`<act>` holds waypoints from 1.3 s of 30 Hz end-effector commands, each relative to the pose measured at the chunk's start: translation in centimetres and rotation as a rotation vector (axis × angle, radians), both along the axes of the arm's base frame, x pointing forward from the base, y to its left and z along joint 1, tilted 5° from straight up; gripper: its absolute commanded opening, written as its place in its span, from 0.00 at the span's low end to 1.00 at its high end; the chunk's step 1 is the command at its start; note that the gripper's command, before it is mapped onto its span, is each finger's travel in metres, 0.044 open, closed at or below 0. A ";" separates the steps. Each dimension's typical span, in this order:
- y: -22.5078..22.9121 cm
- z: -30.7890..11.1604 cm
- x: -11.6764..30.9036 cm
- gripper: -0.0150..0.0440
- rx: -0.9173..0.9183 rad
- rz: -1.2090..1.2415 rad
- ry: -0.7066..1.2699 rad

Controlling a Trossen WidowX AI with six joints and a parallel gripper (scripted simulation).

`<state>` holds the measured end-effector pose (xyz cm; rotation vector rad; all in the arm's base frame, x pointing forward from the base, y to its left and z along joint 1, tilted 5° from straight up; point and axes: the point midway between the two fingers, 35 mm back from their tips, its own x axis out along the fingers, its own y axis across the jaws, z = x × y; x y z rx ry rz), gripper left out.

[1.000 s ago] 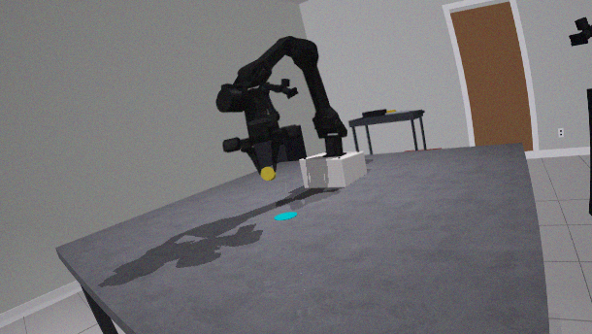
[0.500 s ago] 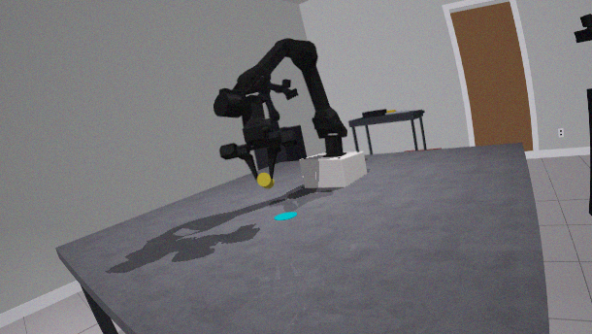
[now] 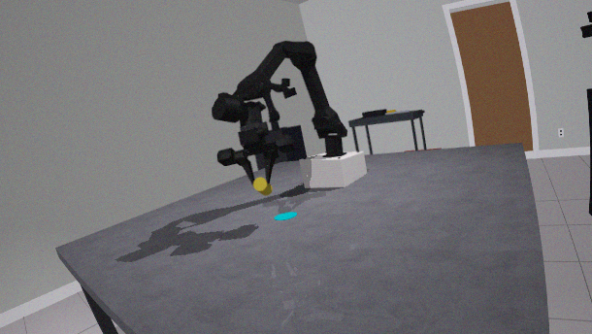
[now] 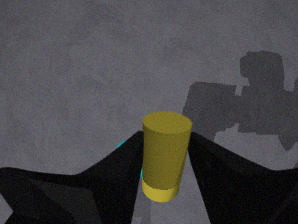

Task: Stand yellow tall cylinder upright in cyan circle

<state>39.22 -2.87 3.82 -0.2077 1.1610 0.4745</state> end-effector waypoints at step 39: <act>-1.0 -1.6 1.8 0.43 0.167 -0.092 -0.227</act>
